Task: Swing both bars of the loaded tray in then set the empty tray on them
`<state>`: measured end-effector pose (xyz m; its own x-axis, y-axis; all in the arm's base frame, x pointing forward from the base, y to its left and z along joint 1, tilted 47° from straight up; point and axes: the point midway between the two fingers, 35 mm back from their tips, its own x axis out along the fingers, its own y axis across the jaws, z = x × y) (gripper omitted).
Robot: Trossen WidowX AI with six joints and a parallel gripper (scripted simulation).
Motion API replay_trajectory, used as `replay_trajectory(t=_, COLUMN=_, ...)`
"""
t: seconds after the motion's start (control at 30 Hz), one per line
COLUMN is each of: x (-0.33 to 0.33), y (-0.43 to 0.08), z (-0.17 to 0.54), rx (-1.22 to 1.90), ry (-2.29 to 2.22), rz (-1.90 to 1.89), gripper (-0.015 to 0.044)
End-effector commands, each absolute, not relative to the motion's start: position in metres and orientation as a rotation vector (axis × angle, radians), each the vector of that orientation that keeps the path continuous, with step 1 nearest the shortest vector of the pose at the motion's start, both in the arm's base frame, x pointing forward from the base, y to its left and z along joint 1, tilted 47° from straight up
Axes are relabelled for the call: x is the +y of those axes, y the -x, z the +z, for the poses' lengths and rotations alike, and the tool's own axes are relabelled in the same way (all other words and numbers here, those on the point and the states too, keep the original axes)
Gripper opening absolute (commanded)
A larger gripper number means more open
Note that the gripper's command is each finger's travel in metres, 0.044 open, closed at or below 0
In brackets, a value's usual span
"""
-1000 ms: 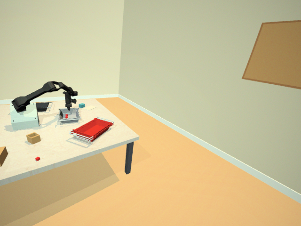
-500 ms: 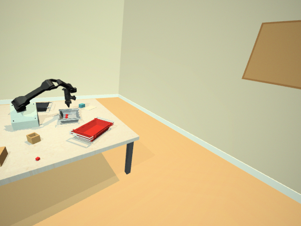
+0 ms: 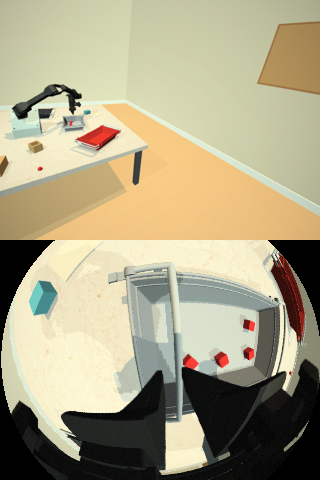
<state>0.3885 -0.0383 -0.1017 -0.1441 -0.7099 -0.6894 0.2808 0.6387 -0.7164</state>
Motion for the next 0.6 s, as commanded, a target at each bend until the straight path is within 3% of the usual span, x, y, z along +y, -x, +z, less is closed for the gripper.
replay_trajectory(t=0.0, x=-0.039, y=-0.388, z=-0.103, rx=1.484, ry=0.383, rz=-0.894, gripper=0.0081)
replay_trajectory(t=0.33, x=-0.034, y=-0.390, z=-0.099, rx=1.483, ry=0.382, rz=-0.892, gripper=0.0081)
replay_trajectory(t=0.57, x=0.031, y=-0.409, z=-0.038, rx=1.475, ry=0.374, rz=-0.875, gripper=0.0081)
